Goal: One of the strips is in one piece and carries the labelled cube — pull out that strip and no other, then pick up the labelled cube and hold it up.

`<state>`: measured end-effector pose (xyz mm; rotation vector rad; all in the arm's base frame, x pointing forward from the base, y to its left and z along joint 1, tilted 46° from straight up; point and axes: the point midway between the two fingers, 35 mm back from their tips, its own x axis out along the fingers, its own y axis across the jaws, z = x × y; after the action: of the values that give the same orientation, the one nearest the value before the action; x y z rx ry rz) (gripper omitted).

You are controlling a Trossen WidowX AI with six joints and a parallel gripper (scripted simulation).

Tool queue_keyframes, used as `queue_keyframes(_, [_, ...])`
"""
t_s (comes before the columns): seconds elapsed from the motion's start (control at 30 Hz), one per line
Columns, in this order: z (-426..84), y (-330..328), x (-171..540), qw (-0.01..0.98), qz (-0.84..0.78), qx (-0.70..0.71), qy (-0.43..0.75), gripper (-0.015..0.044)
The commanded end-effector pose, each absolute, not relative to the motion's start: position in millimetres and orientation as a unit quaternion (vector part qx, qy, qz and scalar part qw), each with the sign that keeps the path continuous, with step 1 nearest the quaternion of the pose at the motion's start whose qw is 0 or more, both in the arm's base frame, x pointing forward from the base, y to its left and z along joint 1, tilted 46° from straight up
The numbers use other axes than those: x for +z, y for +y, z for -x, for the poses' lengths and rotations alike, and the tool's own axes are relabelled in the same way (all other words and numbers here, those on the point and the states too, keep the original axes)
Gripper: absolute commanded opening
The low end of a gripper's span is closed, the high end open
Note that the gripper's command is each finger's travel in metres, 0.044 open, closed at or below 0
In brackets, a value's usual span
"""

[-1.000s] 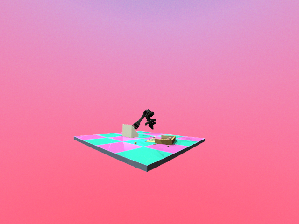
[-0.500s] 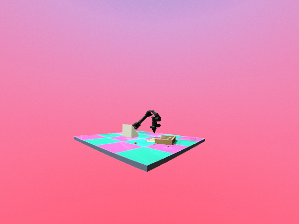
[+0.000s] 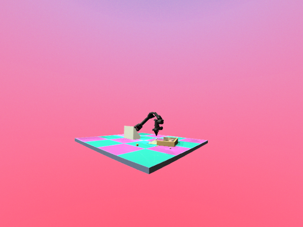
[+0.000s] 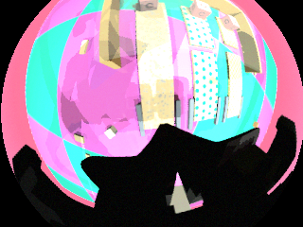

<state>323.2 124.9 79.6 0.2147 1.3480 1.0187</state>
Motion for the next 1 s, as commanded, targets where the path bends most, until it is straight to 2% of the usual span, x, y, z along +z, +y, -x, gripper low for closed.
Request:
queue_keyframes(0.0, [-320.0, 129.1, 71.2, 0.654, -0.098, 0.447, 0.602, 0.0])
queue_keyframes(0.97, [-313.2, 162.1, 37.5, 0.654, -0.099, 0.449, 0.601, 0.0])
